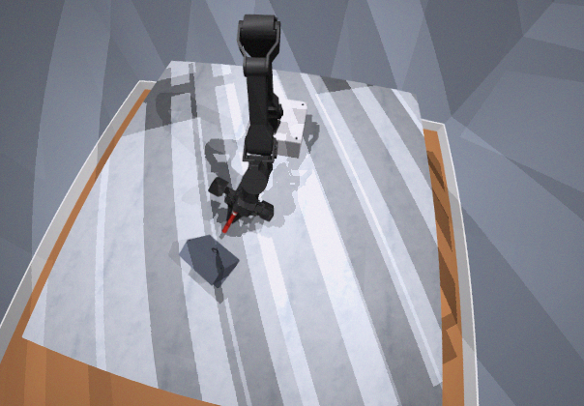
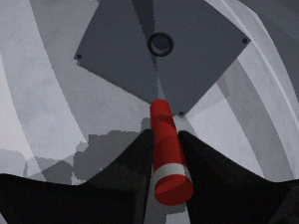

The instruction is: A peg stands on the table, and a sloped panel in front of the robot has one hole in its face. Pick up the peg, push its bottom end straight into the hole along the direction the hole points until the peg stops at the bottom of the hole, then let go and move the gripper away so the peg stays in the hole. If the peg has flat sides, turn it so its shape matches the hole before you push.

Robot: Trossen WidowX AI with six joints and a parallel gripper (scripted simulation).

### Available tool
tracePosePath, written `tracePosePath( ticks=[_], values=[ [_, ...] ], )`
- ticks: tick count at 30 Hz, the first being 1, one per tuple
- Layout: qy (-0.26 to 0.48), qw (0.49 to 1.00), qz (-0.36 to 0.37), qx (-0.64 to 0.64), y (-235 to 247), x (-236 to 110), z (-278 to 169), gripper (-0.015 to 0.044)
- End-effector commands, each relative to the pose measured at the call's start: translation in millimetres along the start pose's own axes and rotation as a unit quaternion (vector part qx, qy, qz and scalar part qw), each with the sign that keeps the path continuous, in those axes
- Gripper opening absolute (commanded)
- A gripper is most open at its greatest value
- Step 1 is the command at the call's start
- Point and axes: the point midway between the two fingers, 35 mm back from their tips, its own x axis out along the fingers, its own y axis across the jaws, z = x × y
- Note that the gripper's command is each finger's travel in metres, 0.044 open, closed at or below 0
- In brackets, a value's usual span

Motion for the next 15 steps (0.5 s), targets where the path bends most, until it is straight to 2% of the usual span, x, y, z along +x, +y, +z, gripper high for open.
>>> tracePosePath(
  ticks=[1, 15],
  values=[
    [-0.011, 1.0, -0.004, -0.004, 1, -3, 0, 0.0],
    [-0.051, 0.999, -0.015, -0.01, 6, -13, 1, 0.0]
  ],
)
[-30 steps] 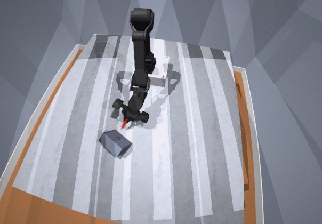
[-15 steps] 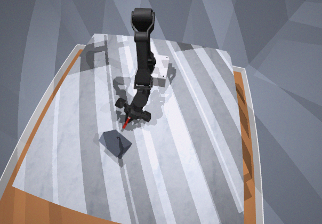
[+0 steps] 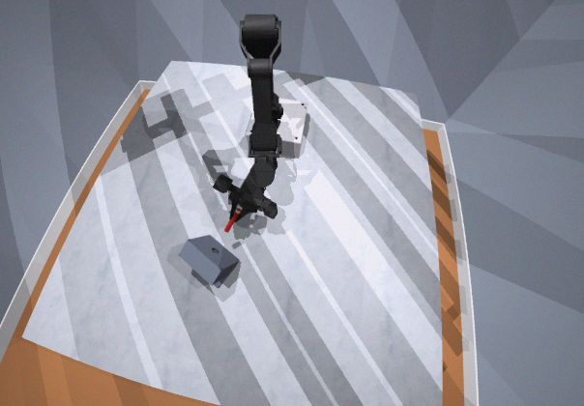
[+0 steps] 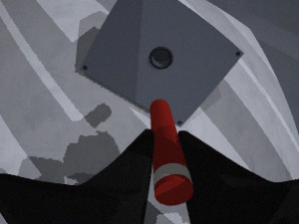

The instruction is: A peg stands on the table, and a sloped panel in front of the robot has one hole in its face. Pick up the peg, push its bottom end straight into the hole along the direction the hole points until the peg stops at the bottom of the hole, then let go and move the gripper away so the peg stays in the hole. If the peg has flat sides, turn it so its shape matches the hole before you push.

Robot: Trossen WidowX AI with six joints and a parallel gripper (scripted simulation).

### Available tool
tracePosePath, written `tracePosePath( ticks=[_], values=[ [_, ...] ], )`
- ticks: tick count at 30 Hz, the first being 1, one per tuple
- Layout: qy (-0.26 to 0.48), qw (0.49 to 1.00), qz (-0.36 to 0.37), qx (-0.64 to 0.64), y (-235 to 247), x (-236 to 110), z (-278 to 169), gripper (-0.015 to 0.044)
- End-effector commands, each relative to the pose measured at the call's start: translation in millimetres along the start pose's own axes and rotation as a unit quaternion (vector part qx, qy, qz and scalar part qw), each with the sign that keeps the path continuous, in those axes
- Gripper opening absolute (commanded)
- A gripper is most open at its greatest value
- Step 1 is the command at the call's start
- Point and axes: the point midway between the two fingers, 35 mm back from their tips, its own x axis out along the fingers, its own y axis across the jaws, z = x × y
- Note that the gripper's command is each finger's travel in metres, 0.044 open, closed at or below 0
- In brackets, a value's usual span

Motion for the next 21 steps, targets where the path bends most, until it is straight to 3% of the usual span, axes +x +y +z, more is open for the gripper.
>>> tracePosePath(
  ticks=[1, 21],
  values=[
    [-0.01, 1.0, -0.004, -0.003, 0.4, -3.3, 0.2, 0.0],
    [-0.039, 0.999, -0.011, -0.004, 2.1, -1.4, 5.0, 0.0]
  ],
)
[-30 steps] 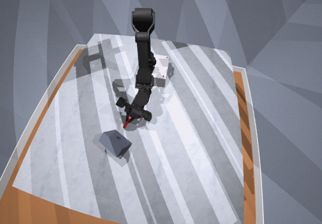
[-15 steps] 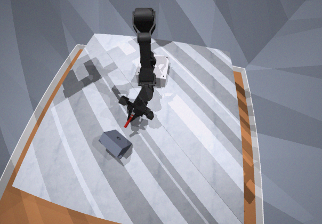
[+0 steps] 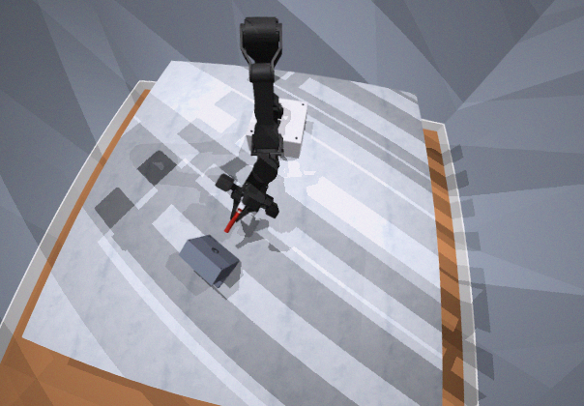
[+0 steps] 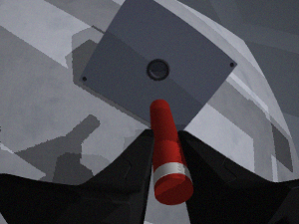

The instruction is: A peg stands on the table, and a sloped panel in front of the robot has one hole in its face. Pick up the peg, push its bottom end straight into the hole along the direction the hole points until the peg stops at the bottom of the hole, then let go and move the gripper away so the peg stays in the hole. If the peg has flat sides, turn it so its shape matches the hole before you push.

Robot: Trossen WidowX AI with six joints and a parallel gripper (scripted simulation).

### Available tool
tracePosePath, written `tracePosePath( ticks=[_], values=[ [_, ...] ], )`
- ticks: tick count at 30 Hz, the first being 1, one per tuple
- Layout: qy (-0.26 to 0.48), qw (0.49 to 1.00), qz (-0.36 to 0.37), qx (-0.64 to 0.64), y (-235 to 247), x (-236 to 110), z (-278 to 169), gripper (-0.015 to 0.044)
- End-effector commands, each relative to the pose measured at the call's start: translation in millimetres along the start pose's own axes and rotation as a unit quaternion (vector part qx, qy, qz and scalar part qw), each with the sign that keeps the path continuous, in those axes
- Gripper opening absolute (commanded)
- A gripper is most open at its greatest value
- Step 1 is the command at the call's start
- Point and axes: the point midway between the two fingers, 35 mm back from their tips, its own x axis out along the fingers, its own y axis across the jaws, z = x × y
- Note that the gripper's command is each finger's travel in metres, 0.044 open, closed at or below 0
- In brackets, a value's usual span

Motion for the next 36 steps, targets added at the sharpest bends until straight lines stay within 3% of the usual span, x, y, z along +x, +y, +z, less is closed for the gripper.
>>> tracePosePath(
  ticks=[1, 36],
  values=[
    [-0.005, 1.0, 0.0, 0.0, 0, 3, 2, 0.0],
    [-0.035, 0.999, -0.008, 0.0, 0, 27, 8, 0.0]
  ],
)
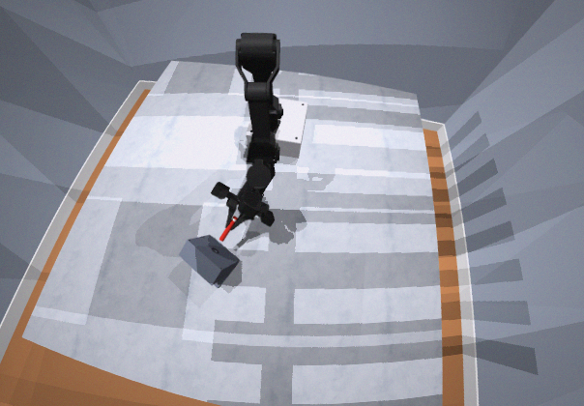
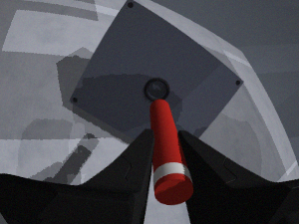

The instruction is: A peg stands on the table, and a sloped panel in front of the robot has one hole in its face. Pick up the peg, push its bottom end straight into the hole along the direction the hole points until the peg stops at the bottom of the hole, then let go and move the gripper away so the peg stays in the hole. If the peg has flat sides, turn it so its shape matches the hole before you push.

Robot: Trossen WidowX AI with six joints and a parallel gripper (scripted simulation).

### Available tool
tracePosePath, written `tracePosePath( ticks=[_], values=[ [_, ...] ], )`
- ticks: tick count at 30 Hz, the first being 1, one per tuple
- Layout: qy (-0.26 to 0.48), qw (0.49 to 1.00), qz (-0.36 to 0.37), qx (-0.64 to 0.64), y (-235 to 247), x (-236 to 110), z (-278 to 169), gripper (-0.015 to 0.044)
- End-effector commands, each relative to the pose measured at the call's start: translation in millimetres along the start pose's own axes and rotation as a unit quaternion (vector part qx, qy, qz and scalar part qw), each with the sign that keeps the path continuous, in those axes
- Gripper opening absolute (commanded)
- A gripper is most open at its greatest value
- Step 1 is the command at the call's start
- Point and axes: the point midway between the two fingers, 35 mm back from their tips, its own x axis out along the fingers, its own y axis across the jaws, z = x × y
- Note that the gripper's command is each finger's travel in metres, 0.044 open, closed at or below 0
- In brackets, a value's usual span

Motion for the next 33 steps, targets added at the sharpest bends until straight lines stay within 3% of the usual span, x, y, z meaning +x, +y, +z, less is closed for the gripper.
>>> tracePosePath(
  ticks=[1, 33],
  values=[
    [-0.004, 1.0, 0.0, -0.001, 0, 2, 1, 0.0],
    [-0.011, 1.0, -0.003, 0.0, 0, 28, -2, 0.0]
  ],
)
